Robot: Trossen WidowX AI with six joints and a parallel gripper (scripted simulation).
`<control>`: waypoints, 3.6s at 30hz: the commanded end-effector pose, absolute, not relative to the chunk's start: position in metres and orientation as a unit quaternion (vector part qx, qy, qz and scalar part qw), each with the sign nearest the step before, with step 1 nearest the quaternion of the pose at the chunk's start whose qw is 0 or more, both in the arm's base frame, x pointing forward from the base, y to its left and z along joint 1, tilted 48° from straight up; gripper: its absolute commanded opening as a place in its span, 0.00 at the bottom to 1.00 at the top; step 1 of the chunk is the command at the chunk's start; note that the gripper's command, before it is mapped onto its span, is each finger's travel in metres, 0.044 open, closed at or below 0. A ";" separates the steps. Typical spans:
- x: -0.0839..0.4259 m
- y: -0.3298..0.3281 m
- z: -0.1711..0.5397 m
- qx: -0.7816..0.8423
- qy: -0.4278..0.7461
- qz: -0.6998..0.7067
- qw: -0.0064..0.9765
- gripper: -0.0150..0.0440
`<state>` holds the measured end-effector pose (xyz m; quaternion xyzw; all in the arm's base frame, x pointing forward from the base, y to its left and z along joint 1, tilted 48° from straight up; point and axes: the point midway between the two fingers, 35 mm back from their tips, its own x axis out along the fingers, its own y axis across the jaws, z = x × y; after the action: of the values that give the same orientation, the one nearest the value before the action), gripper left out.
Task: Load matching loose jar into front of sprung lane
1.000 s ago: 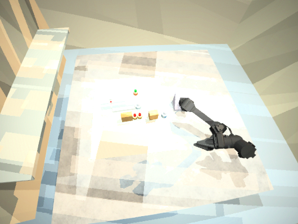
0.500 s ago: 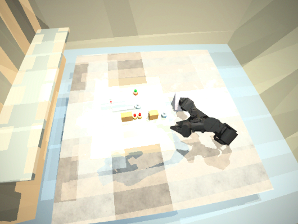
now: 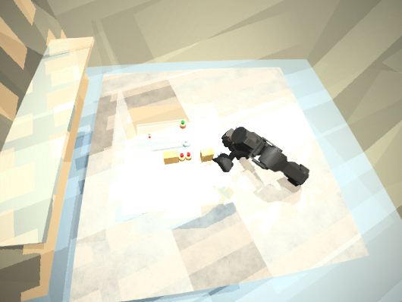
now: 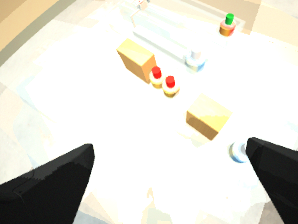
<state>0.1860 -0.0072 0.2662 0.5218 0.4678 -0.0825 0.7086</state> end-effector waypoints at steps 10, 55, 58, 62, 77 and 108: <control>0.167 -0.013 0.139 0.299 0.643 0.175 0.683 1.00; 0.147 0.042 0.073 0.247 0.644 0.321 0.649 1.00; 0.147 0.046 0.069 0.247 0.644 0.321 0.649 1.00; 0.147 0.051 0.065 0.247 0.644 0.321 0.649 1.00; 0.146 0.061 0.056 0.247 0.644 0.322 0.649 0.78; 0.159 0.002 0.113 0.248 0.639 0.287 0.669 0.25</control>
<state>0.1586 0.0147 0.1010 0.2506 0.6400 0.2928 0.6647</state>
